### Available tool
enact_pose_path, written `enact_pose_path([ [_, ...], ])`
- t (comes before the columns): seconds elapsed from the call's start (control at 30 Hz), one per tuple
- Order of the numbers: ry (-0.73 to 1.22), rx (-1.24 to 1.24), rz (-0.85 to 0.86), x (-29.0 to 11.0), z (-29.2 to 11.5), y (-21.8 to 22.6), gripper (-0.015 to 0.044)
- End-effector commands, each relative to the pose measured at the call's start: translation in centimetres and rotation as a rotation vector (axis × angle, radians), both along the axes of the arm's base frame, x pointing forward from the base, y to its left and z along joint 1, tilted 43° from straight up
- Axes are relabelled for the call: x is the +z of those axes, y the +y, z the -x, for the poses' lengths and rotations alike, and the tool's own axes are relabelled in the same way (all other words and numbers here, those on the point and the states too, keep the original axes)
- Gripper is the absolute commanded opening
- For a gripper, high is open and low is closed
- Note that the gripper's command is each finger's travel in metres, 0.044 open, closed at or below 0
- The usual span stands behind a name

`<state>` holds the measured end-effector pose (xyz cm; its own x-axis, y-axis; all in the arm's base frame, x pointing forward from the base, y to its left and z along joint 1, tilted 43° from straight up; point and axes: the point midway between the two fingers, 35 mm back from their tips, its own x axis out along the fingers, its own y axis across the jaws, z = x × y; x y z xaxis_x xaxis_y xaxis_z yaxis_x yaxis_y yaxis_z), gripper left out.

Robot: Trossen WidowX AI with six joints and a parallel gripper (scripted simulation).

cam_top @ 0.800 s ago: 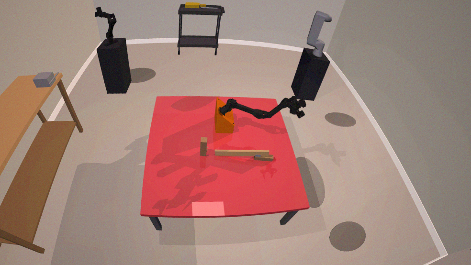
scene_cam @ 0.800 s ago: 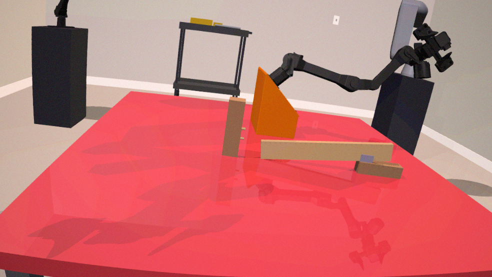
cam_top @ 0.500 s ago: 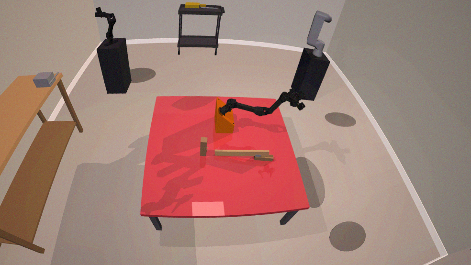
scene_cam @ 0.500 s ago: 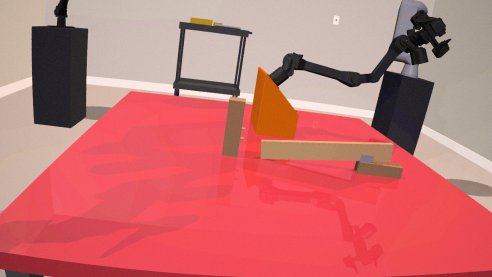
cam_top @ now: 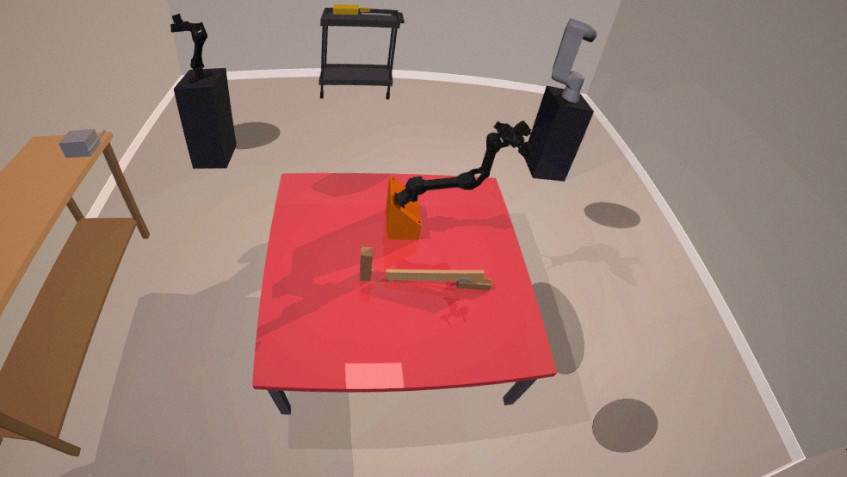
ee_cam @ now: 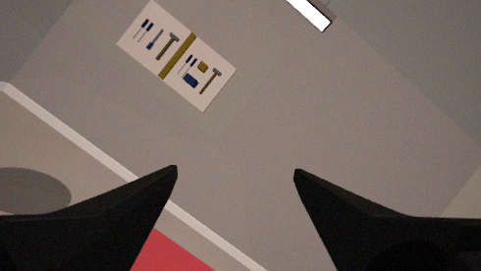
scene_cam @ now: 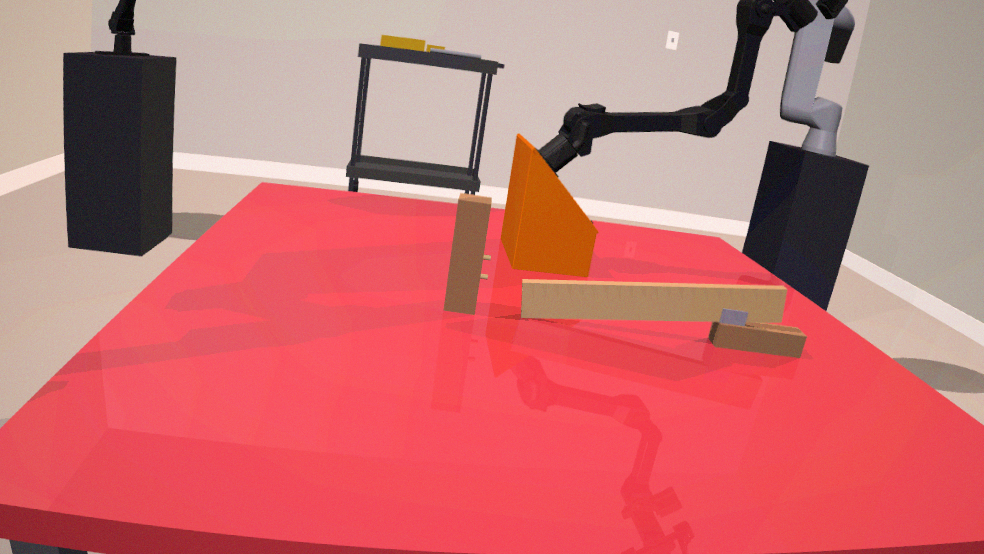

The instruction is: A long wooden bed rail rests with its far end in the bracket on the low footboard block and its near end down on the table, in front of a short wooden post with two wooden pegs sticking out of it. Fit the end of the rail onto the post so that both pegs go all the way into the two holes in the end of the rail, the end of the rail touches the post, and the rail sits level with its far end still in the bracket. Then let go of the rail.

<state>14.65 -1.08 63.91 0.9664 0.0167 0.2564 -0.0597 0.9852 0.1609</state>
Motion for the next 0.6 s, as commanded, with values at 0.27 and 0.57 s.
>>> enact_pose_path([
  [0.27, -0.036, 0.053, 0.061, -1.8, -2.4, -6.9, 0.044],
  [0.57, 0.026, 0.077, 0.061, -8.0, -9.0, -15.1, 0.044],
])
